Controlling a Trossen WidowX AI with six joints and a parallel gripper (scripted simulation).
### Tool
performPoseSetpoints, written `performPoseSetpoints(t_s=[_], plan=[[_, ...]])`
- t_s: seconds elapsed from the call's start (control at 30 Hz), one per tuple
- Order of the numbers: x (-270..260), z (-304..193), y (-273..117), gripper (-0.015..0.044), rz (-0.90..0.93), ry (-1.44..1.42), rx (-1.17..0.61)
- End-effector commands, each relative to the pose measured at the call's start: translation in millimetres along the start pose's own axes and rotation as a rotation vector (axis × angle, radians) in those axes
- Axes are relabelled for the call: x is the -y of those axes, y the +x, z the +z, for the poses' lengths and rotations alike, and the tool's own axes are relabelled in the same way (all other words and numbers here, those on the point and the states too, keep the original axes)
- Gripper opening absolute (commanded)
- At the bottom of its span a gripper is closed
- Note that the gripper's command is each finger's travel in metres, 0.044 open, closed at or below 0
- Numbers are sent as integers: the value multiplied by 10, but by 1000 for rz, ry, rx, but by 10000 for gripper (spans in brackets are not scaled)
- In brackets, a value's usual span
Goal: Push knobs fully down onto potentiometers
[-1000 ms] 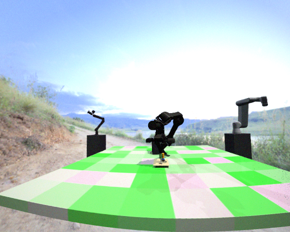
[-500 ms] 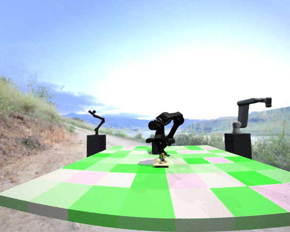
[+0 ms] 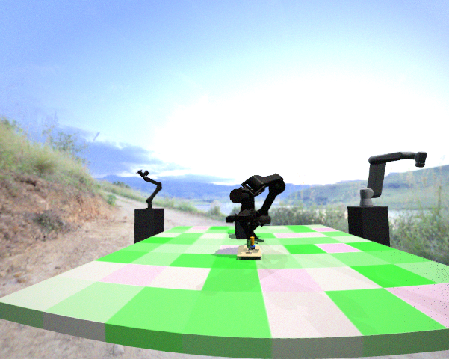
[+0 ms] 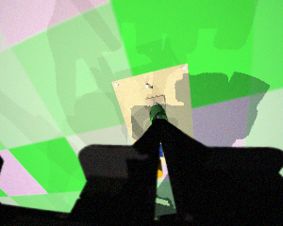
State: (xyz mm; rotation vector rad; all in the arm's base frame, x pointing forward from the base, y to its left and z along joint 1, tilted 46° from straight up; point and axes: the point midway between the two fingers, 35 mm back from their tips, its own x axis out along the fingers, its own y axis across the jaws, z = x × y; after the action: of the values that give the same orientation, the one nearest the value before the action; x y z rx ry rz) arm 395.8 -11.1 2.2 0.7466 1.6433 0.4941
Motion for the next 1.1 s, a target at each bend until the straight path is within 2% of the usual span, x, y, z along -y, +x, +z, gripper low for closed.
performPoseSetpoints(t_s=[0.0,1.07], plan=[[-23,9,99,0,1,-9,-10],[-24,9,160,0,1,-9,-10]])
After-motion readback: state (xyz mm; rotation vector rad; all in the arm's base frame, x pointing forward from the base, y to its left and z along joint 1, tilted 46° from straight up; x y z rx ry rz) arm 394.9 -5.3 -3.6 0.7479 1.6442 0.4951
